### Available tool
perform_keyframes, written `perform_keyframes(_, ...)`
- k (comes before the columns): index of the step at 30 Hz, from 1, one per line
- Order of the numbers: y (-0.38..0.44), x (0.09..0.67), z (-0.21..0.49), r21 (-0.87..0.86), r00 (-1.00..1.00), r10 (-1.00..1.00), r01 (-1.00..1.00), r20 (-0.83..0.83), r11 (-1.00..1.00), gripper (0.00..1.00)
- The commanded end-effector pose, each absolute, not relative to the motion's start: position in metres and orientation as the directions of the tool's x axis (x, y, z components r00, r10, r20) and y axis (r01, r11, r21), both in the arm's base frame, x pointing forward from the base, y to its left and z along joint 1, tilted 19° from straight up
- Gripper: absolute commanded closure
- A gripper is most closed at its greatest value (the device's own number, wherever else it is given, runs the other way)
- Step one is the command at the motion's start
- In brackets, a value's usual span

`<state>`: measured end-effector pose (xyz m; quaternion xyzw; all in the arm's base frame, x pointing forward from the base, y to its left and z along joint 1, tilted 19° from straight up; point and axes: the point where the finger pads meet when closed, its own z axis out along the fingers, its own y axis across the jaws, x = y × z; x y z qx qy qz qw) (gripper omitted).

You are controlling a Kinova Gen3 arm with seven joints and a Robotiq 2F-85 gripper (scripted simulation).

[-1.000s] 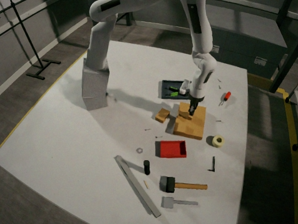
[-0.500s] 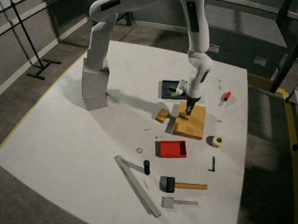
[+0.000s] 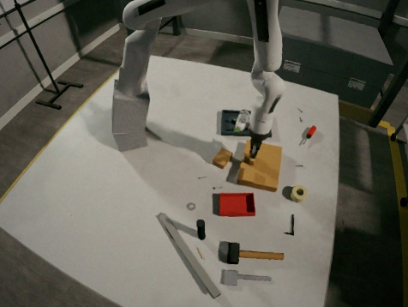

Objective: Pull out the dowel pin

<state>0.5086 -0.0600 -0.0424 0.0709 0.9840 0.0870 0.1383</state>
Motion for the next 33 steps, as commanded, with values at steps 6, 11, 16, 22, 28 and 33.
perform_keyframes(6,-0.062,0.501,-0.044,0.184,-0.953,0.141,0.094,-0.267,0.979,0.9)
perform_keyframes(11,-0.063,0.497,-0.046,0.18,-0.954,0.128,0.081,-0.27,0.98,0.9)
perform_keyframes(16,-0.063,0.494,-0.047,0.177,-0.955,0.118,0.071,-0.271,0.982,0.9)
perform_keyframes(22,-0.064,0.492,-0.047,0.176,-0.956,0.112,0.065,-0.273,0.982,0.9)
perform_keyframes(28,-0.064,0.49,-0.048,0.174,-0.956,0.106,0.06,-0.274,0.983,0.9)
perform_keyframes(33,-0.064,0.489,-0.048,0.173,-0.956,0.104,0.057,-0.274,0.983,0.9)
